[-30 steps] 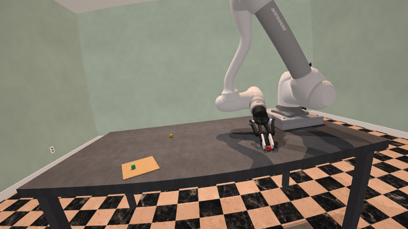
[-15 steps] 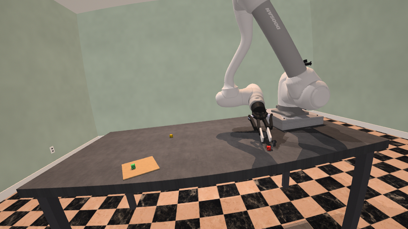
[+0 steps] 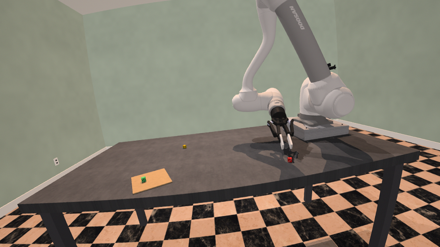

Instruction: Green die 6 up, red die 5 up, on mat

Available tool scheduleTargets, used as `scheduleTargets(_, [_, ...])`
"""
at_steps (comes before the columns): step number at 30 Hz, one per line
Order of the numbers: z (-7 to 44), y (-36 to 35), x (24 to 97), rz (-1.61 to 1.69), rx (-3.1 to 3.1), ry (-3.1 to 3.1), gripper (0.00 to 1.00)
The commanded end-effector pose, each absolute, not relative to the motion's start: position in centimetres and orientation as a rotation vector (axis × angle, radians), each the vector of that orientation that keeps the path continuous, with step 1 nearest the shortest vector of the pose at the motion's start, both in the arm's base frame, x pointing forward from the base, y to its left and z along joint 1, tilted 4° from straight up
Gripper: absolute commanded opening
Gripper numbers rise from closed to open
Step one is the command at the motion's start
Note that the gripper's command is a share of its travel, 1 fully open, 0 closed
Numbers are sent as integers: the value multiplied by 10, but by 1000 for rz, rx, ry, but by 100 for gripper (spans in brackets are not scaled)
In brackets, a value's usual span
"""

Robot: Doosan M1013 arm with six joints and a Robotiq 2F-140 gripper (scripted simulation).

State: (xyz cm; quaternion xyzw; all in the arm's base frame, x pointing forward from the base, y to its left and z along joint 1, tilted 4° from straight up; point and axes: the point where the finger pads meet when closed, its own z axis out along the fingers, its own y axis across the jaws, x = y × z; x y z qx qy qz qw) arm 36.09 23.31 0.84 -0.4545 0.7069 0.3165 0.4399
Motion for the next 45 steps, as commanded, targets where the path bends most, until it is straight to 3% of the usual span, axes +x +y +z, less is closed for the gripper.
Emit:
scheduleTargets(1, [22,232,358,791,-1133,1761,27])
scheduleTargets(10, [54,230,359,791,-1133,1761,27])
scheduleTargets(24, [57,234,359,772,-1173,1810,27])
scheduleTargets(45, [81,264,375,465,-1482,2252,27])
